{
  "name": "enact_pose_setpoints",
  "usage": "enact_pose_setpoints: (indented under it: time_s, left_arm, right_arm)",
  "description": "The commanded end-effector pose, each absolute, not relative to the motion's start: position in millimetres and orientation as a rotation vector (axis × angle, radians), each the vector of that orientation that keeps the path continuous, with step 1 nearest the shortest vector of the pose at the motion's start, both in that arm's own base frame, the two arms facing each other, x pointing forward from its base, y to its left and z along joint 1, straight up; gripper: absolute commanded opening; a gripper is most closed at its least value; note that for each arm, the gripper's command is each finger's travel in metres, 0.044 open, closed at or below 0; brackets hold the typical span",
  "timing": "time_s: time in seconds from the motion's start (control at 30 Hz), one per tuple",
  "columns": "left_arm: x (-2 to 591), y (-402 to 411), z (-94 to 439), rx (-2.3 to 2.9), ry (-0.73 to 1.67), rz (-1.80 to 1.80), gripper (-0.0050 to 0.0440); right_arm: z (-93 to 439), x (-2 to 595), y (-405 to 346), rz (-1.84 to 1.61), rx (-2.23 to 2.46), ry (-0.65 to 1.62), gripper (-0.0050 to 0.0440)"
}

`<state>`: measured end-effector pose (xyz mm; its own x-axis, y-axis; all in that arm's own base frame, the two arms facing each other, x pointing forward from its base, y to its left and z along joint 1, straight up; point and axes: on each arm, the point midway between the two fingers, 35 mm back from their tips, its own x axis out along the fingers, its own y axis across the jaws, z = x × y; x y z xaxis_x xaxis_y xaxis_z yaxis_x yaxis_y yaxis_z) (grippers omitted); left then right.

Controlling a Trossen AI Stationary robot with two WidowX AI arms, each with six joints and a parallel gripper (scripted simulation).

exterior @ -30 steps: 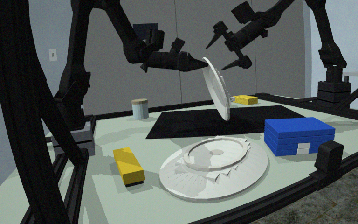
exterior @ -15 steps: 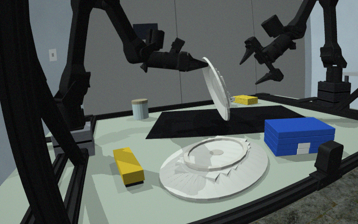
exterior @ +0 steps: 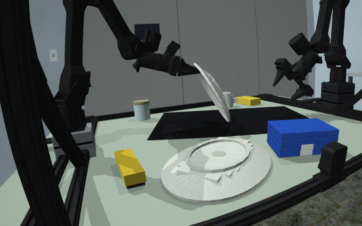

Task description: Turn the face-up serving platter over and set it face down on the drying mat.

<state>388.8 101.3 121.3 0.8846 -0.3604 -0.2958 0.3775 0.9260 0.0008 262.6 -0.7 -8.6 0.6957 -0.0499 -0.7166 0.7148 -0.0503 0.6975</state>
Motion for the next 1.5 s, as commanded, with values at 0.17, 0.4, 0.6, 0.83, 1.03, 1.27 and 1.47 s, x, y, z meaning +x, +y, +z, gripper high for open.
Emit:
enact_pose_setpoints:
  time_s: [0.17,0.4,0.6,0.83,1.03,1.27,1.47]
  left_arm:
    - [368.4,107.6,110.7,0.079,0.394,-0.390,0.0440]
    - [356.0,112.7,100.0,0.093,0.465,-0.388,0.0440]
    - [347.2,116.3,90.4,0.102,0.507,-0.387,0.0440]
    - [334.5,121.6,77.5,0.118,0.587,-0.384,0.0440]
    - [327.3,125.4,69.4,0.126,0.628,-0.382,0.0440]
    - [316.9,131.9,54.3,0.142,0.705,-0.378,0.0440]
    - [310.4,136.0,42.6,0.150,0.749,-0.376,0.0440]
  right_arm:
    - [-6.2,252.0,-0.2,-0.671,1.510,0.561,0.0440]
    - [-6.2,252.0,-0.2,-0.671,1.510,0.561,0.0440]
    - [-6.2,252.0,-0.2,-0.671,1.510,0.561,0.0440]
    - [-6.2,252.0,-0.2,-0.671,1.510,0.561,0.0440]
    - [-6.2,252.0,-0.2,-0.671,1.510,0.561,0.0440]
    - [-6.2,252.0,-0.2,-0.671,1.510,0.561,0.0440]
    - [-6.2,252.0,-0.2,-0.671,1.510,0.561,0.0440]
